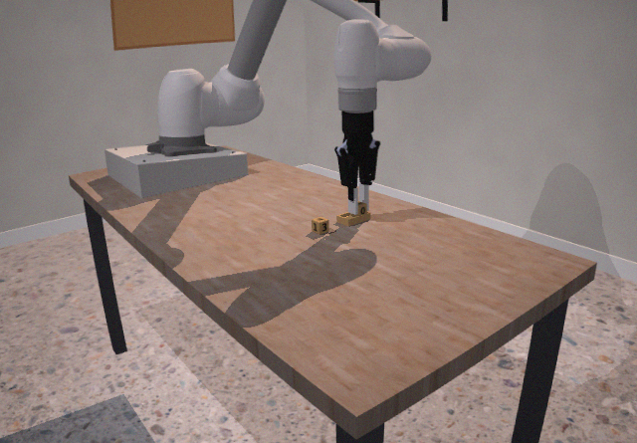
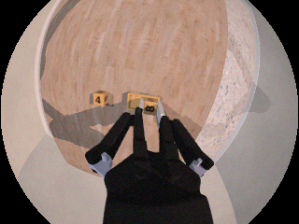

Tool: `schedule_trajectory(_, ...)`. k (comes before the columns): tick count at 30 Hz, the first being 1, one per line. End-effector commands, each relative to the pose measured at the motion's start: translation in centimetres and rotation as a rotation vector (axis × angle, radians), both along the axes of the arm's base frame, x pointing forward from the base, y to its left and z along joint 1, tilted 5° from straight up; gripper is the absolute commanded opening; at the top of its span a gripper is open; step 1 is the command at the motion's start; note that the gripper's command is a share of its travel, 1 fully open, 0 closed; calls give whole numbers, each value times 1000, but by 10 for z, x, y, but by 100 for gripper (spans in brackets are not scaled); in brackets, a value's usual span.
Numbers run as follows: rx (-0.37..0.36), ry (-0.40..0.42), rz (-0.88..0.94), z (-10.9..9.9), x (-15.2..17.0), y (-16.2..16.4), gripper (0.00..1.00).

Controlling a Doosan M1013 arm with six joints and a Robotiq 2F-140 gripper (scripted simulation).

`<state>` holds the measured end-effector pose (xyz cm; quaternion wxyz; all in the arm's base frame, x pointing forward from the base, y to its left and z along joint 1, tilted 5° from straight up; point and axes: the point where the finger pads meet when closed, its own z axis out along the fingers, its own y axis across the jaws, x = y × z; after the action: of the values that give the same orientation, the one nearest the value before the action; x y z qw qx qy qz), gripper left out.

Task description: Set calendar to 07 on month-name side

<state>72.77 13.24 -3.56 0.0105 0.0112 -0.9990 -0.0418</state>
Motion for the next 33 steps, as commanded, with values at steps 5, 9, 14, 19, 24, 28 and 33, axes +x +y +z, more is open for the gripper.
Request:
schedule_trajectory(5,0,0,0,0,0,0,24)
schedule_trajectory(9,0,0,0,0,0,0,24)
schedule_trajectory(14,0,0,0,0,0,0,24)
schedule_trajectory(19,0,0,0,1,0,0,24)
schedule_trajectory(24,0,0,0,6,0,0,24)
schedule_trajectory(28,0,0,0,25,0,-2,24)
schedule_trajectory(33,0,0,0,63,1,-5,24)
